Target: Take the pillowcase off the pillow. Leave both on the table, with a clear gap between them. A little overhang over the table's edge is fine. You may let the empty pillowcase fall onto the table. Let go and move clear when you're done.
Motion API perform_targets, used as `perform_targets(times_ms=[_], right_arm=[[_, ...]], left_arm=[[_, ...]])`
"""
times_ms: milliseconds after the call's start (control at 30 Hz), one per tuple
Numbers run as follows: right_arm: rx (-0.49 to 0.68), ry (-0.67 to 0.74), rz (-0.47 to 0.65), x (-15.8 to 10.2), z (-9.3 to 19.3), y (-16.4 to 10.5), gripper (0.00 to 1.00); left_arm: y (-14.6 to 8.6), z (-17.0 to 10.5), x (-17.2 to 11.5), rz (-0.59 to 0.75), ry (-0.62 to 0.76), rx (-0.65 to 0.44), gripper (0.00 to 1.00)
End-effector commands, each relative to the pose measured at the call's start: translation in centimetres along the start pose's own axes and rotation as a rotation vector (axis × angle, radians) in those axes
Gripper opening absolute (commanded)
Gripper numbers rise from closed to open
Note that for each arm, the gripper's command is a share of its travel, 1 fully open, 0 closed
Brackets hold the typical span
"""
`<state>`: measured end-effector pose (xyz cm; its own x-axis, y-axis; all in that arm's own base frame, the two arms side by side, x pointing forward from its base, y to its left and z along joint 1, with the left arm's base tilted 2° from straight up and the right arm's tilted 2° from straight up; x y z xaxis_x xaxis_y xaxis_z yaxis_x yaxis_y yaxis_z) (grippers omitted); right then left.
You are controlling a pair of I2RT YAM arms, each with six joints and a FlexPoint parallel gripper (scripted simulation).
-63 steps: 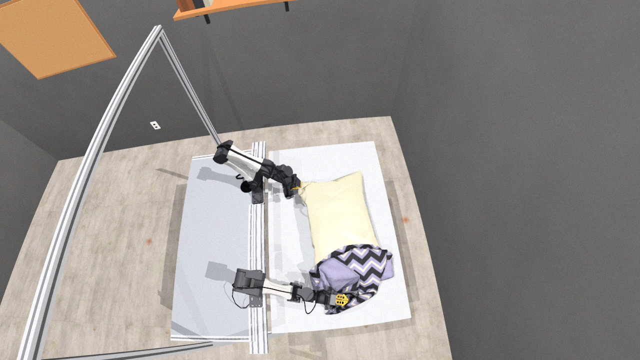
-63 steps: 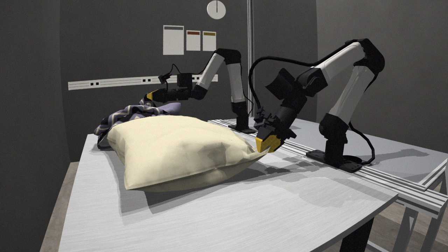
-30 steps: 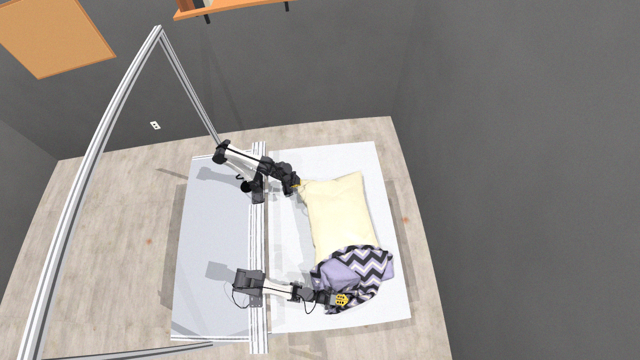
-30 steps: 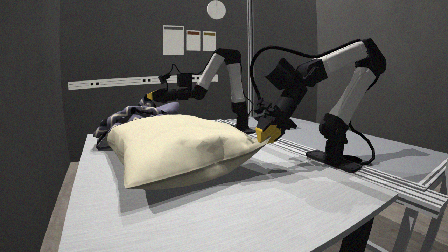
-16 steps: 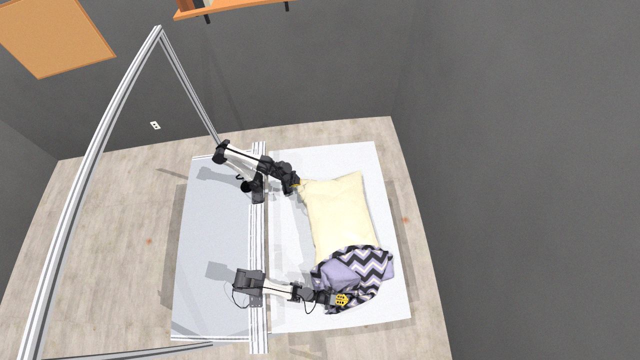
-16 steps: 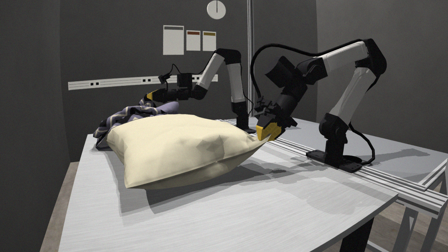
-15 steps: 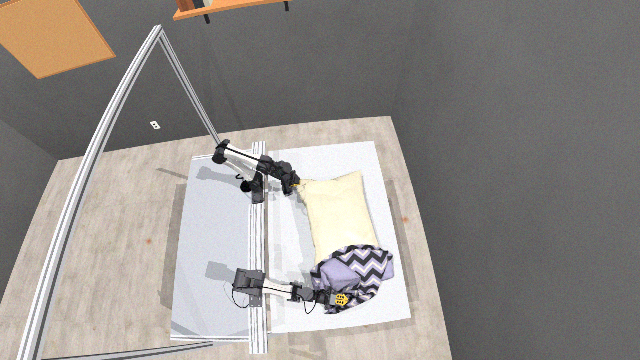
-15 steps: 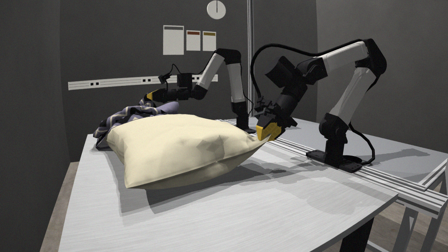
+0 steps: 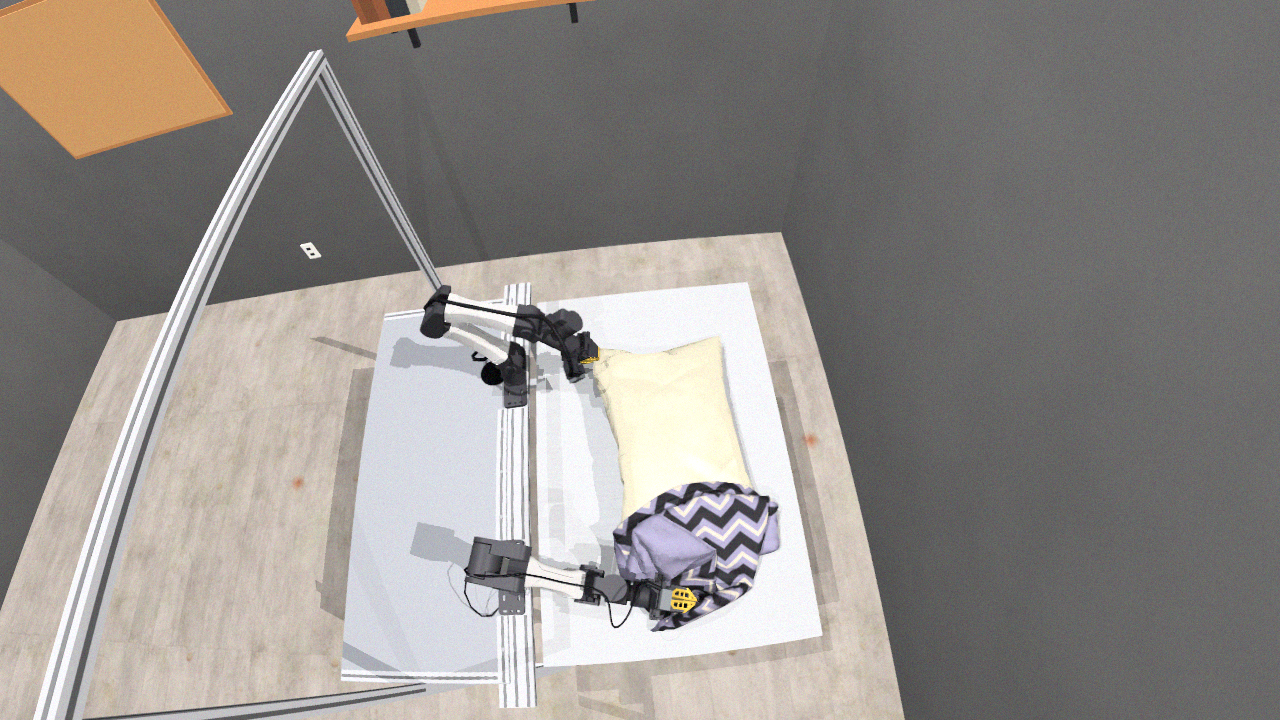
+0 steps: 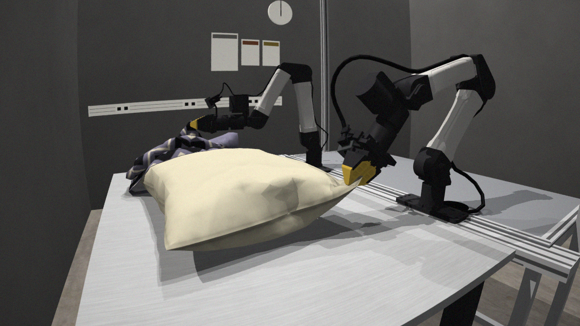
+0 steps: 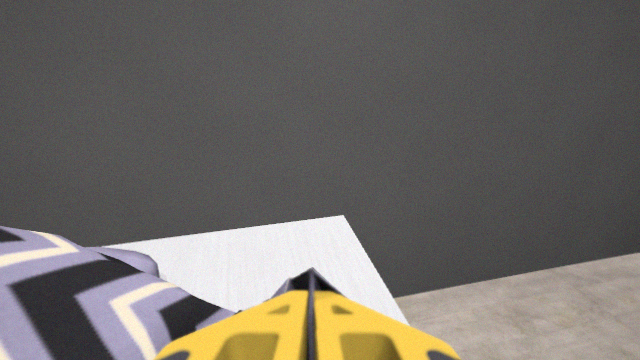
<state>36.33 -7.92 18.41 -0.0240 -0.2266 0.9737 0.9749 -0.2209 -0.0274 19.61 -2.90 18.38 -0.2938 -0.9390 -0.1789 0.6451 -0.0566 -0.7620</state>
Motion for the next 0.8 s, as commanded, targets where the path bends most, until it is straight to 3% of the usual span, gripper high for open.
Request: perform_targets(times_ms=[0,300,767], right_arm=[[0.009,-0.001,-0.001,-0.1,0.2,0.5,0.0],[0.009,-0.001,-0.001,-0.1,0.2,0.5,0.0],[0.009,-0.001,-0.001,-0.1,0.2,0.5,0.0]], left_arm=[[-0.3,-0.6,-0.8,0.001,0.017,-0.001,0.0],[-0.7,-1.2,-3.0,0.012,0.015,0.006,0.0],[-0.6,-0.8,-3.0,0.021,0.027,0.028,0.0]])
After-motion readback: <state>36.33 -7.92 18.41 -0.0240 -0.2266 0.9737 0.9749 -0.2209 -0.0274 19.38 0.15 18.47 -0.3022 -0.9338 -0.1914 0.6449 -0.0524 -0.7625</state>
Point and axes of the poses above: on each arm, the point where the finger pads meet when closed, its own y axis out along the fingers, its own z axis across the jaws, x = y × z, the point moved 10 cm from there along -y, back along the fingers, and after that the axes turned 14 degrees about y, right-handed, at the moved point
